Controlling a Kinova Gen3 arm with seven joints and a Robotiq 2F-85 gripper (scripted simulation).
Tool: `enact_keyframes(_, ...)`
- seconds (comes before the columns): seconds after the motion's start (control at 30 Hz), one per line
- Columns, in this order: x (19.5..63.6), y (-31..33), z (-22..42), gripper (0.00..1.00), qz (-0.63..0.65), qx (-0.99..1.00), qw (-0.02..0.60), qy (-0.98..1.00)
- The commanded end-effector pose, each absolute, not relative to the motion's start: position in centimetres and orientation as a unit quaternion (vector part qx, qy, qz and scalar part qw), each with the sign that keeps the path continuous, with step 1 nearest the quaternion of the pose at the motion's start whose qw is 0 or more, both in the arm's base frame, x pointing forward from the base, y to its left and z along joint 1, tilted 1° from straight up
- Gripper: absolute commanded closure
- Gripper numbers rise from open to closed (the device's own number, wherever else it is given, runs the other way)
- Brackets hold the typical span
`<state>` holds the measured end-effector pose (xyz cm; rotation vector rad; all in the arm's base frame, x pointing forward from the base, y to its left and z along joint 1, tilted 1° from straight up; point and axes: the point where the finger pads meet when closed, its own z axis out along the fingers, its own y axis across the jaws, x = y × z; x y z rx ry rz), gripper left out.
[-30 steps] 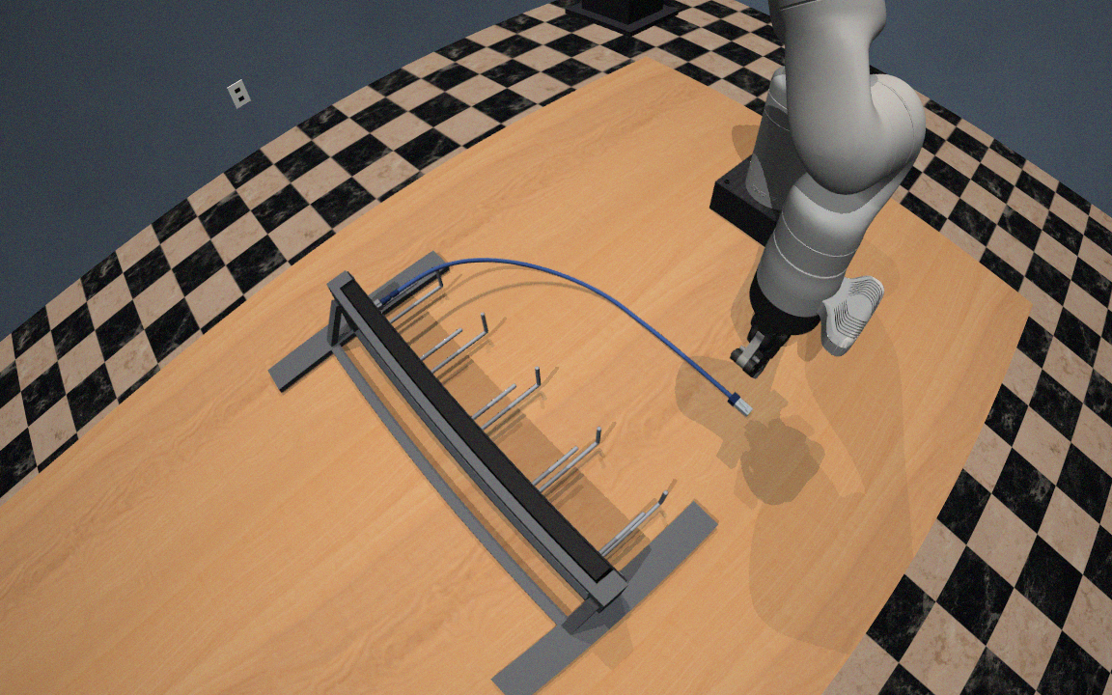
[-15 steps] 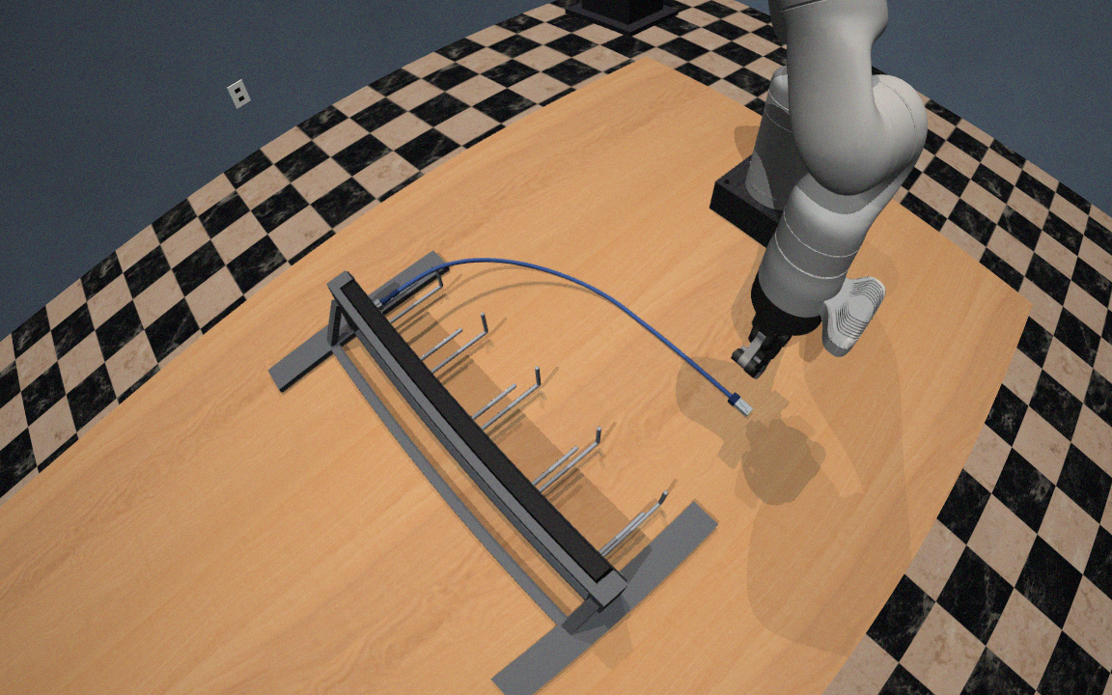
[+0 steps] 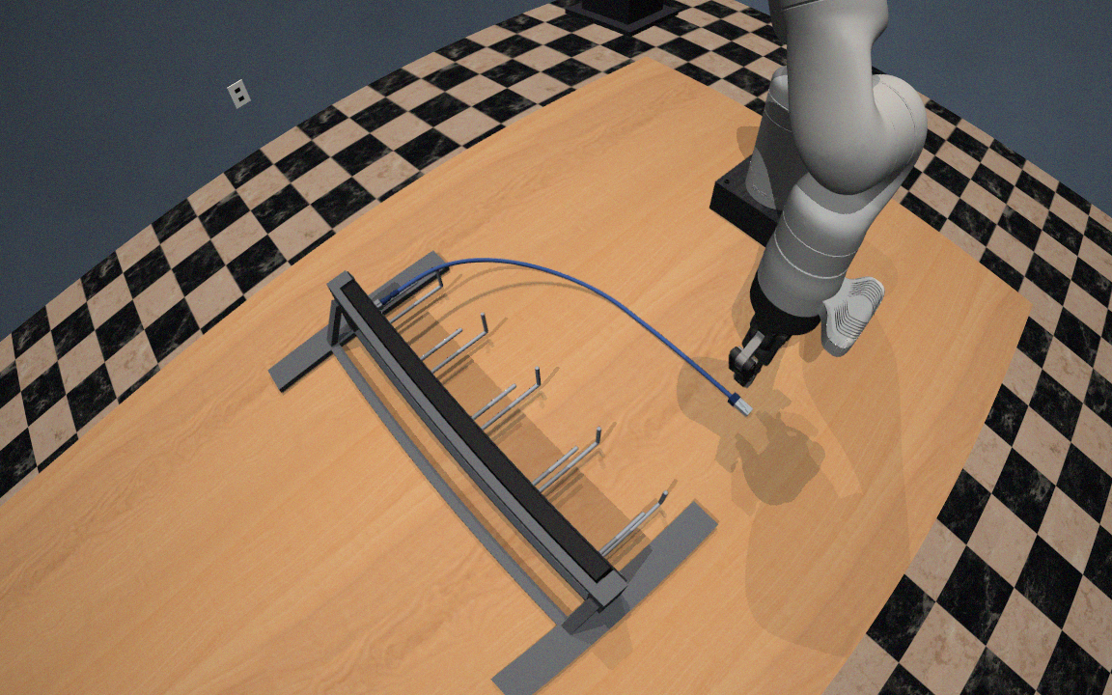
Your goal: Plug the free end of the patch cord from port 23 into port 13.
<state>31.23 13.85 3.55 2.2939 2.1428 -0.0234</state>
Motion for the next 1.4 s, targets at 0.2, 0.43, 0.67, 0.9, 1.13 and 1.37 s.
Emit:
enact_keyframes(0.2, 31.3, 14.0, 3.6, 0.63, -0.005, 0.731, 0.002, 0.682)
enact_keyframes(0.43, 31.3, 14.0, 3.5, 0.63, -0.005, 0.732, 0.001, 0.682)
enact_keyframes(0.67, 31.2, 14.0, 3.5, 0.63, -0.006, 0.732, 0.001, 0.682)
enact_keyframes(0.9, 31.2, 14.0, 3.5, 0.63, -0.006, 0.732, 0.001, 0.682)
enact_keyframes(1.13, 31.2, 14.0, 3.3, 0.63, -0.006, 0.732, 0.001, 0.682)
enact_keyframes(1.37, 31.2, 14.0, 2.5, 0.63, -0.006, 0.732, 0.001, 0.682)
